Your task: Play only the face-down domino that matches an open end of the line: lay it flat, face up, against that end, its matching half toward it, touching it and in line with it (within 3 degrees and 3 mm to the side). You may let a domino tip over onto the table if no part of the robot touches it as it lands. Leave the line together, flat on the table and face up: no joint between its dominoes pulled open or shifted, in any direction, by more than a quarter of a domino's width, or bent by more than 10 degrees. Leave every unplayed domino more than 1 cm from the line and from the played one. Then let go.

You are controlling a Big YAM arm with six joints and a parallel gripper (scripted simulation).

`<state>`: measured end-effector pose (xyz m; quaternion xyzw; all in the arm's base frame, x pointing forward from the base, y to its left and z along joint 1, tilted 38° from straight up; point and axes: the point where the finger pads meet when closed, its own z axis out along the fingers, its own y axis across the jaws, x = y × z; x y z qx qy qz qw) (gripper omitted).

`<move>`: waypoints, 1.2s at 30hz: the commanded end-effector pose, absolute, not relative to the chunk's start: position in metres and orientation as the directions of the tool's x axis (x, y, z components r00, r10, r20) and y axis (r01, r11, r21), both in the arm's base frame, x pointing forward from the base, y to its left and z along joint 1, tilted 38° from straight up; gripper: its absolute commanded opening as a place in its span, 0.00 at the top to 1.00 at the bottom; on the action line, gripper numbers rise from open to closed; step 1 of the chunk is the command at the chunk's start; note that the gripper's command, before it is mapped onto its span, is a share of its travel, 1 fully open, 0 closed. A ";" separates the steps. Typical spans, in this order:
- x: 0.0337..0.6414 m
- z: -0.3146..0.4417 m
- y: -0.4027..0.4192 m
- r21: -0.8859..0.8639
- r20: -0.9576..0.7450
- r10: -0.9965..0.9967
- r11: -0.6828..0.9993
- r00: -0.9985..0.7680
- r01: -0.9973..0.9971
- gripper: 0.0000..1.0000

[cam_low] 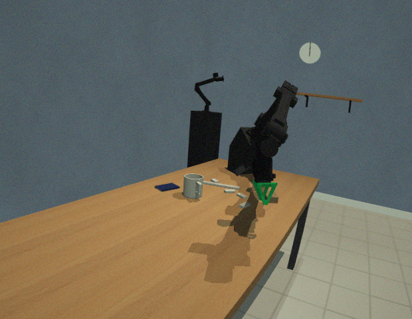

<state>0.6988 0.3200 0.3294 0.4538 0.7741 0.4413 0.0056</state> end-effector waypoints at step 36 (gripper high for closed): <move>0.697 0.359 0.291 0.786 0.229 0.723 0.257 -0.651 0.562 0.00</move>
